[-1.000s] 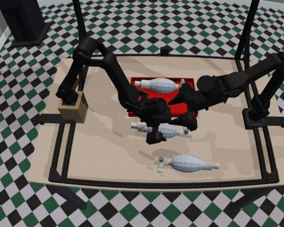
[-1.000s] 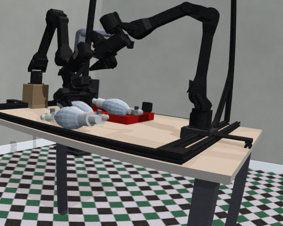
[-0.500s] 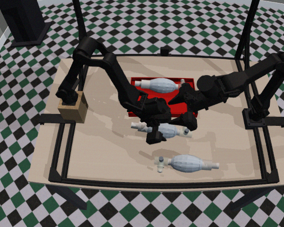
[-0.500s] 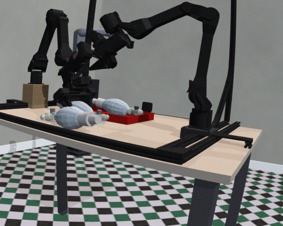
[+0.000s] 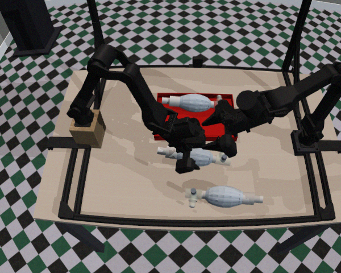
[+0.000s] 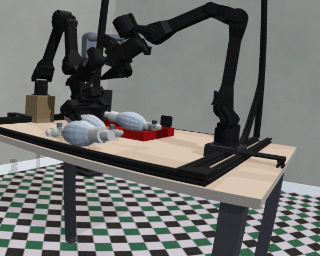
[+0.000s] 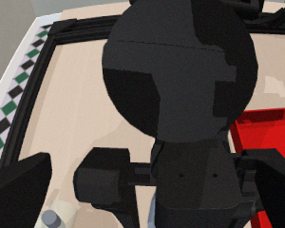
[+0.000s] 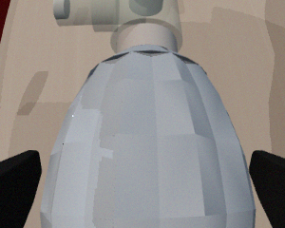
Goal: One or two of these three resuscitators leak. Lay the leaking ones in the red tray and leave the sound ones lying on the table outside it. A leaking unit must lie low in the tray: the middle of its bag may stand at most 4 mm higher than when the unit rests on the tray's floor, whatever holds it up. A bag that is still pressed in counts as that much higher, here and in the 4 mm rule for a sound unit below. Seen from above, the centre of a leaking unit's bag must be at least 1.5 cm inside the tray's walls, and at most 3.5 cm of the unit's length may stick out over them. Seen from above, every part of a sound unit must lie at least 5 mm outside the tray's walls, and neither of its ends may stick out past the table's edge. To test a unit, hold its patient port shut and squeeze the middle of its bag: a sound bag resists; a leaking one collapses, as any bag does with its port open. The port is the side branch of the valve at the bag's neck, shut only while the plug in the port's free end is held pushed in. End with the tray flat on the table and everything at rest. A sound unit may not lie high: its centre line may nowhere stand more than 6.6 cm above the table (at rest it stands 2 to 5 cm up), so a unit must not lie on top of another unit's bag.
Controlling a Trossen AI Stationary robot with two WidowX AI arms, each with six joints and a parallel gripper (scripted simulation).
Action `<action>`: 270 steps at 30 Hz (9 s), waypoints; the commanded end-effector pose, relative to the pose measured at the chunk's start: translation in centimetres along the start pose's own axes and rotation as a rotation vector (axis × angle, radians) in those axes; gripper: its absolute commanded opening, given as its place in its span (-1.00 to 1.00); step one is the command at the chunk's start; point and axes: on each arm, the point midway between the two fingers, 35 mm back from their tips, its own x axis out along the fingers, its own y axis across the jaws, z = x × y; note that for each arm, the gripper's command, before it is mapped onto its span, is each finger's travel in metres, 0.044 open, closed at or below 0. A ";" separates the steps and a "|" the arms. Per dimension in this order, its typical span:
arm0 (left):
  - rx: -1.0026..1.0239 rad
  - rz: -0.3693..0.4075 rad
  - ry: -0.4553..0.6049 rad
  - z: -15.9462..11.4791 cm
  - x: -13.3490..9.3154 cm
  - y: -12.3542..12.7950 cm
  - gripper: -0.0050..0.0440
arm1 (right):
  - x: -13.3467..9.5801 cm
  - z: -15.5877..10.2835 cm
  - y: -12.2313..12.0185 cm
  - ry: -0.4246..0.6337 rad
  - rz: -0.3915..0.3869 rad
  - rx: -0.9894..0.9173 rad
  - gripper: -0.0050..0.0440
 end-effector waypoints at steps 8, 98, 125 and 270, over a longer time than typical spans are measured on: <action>0.024 0.155 -0.402 7.6 -2.9 2.1 1.00 | 0.0 0.0 -0.1 0.000 -0.002 0.001 1.00; 0.002 0.019 -0.040 1.5 -0.3 0.5 1.00 | 0.0 0.0 -0.1 0.002 -0.003 0.002 1.00; 0.010 0.050 -0.123 4.6 -1.1 1.4 1.00 | 0.0 0.0 -0.1 -0.001 -0.001 0.001 1.00; 0.007 0.028 -0.065 2.4 -0.4 0.6 1.00 | 0.0 0.1 -0.2 -0.001 -0.004 0.003 1.00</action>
